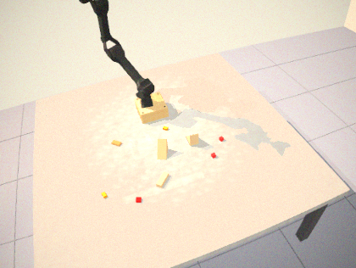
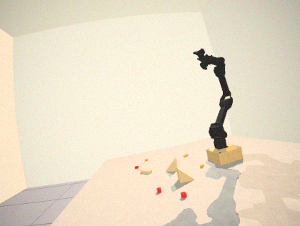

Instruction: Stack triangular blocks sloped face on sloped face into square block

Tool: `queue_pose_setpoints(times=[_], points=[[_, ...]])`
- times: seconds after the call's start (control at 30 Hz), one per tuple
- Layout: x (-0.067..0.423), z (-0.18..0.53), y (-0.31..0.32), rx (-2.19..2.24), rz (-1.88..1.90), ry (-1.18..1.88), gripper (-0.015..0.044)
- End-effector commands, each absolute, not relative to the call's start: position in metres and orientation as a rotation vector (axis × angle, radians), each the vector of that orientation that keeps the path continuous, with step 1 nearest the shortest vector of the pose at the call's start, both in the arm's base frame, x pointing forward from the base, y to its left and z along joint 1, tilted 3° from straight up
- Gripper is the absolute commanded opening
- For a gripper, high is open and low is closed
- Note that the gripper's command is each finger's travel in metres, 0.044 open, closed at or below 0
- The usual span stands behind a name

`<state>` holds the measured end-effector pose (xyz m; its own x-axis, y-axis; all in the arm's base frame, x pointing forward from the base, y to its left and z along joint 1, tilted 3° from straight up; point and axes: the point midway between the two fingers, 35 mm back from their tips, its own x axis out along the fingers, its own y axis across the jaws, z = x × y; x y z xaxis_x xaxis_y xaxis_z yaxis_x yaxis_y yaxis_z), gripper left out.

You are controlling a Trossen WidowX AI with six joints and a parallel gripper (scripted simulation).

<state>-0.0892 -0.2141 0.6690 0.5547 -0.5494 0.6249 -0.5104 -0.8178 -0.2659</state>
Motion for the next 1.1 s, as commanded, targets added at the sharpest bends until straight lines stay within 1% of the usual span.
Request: queue_pose_setpoints(times=[0.0, 0.37, 0.43, 0.57, 0.67, 0.77, 0.93, 1.07], points=[[-0.057, 0.683, -0.184, -2.904, -1.107, 0.951, 0.0440], [0.036, 0.687, -0.103, -3.375, -0.961, 0.999, 0.0440], [0.061, 0.686, -0.084, -3.486, -0.907, 1.053, 0.0440], [0.111, 0.679, -0.045, -3.762, -0.817, 1.015, 0.0440], [0.146, 0.669, -0.018, -3.969, -0.742, 0.949, 0.0440], [0.187, 0.649, 0.011, -4.148, -0.626, 0.812, 0.0440], [0.221, 0.627, 0.038, -4.322, -0.512, 0.656, 0.0440], [0.260, 0.598, 0.069, -4.558, -0.369, 0.400, 0.0440]])
